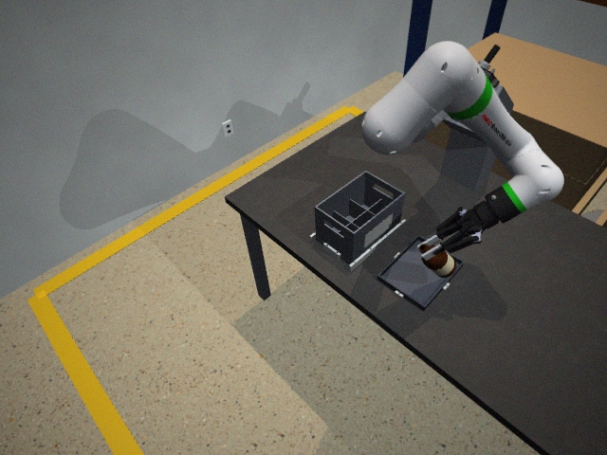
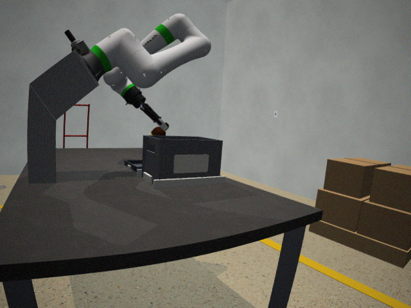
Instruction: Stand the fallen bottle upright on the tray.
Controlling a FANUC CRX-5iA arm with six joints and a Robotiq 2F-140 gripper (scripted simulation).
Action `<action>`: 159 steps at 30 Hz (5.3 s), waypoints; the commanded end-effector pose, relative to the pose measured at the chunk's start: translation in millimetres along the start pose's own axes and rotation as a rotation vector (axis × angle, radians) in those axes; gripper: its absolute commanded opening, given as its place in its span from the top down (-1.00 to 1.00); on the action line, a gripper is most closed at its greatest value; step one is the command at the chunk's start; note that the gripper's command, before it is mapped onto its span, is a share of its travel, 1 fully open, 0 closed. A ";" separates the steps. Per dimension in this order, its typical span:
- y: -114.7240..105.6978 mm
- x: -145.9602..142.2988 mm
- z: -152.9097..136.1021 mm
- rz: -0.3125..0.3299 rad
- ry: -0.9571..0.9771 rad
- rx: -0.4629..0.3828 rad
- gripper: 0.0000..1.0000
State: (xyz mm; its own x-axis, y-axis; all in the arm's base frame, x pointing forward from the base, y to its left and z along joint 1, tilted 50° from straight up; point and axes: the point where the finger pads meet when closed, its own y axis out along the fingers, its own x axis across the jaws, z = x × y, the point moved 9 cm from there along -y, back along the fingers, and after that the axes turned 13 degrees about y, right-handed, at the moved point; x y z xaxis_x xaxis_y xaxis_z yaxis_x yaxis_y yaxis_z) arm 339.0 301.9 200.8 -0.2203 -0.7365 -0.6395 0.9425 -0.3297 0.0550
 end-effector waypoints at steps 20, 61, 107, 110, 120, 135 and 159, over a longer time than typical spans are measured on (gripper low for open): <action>0.9 1.0 -6.1 0.010 0.001 0.061 1.00; 0.6 4.2 -18.3 0.039 0.000 0.170 1.00; 3.0 5.3 -25.6 0.053 0.002 0.245 1.00; 3.5 5.8 -27.8 0.058 0.002 0.267 1.00; 4.3 7.3 -33.2 0.071 0.001 0.315 1.00; 4.6 8.3 -36.2 0.078 0.000 0.340 1.00; 4.6 8.3 -36.2 0.078 0.000 0.340 1.00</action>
State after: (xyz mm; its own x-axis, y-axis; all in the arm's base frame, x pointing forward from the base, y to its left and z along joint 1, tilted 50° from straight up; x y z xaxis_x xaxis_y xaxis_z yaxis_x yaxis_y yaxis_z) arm 350.6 315.6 168.0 -0.1509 -0.7673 -0.6233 0.8187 -0.4503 0.3562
